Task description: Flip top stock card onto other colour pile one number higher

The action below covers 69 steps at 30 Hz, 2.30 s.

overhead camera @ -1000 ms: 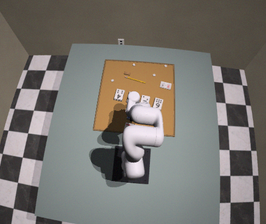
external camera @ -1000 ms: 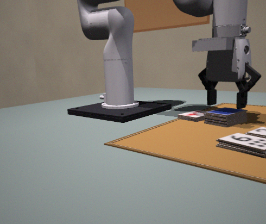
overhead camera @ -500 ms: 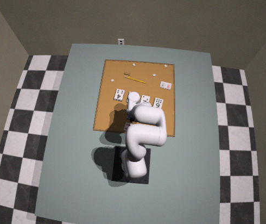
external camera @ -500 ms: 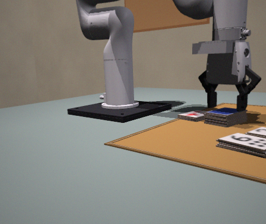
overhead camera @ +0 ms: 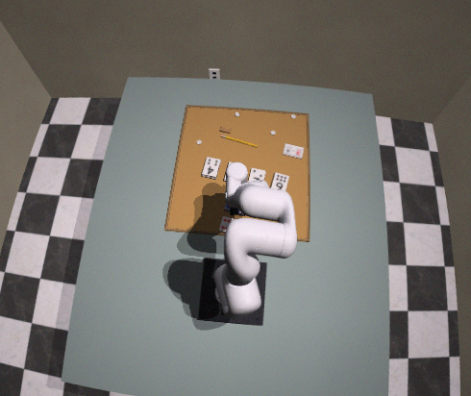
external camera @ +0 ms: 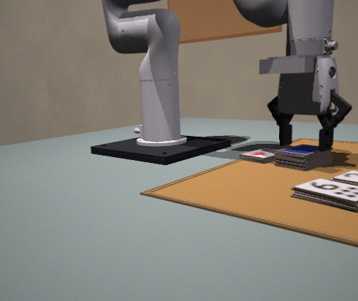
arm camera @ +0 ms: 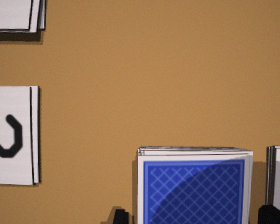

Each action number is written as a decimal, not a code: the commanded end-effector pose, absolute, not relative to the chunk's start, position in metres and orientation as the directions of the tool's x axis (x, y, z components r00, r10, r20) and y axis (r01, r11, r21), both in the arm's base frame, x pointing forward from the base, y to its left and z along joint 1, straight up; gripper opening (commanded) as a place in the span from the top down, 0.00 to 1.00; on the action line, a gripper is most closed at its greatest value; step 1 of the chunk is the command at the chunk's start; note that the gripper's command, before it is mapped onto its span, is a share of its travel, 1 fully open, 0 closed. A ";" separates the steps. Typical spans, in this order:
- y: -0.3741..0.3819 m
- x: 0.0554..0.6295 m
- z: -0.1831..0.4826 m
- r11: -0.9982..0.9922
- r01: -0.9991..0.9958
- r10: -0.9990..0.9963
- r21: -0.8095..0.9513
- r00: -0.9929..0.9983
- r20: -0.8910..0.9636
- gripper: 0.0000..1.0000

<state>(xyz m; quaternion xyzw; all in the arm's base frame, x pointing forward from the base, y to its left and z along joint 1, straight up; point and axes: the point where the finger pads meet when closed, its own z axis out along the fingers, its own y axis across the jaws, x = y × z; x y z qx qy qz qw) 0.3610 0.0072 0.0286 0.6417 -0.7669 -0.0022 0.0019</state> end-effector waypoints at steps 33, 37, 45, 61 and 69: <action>0.007 0.362 0.026 0.176 -0.984 -0.984 0.003 -0.176 0.000 0.13; 0.007 0.362 0.026 0.176 -0.984 -0.984 0.003 -0.176 0.000 0.13; 0.007 0.362 0.026 0.176 -0.984 -0.984 0.003 -0.176 0.000 0.25; 0.007 0.362 0.026 0.176 -0.984 -0.984 0.003 -0.176 0.000 0.25; 0.007 0.362 0.026 0.176 -0.984 -0.984 0.003 -0.176 0.000 0.25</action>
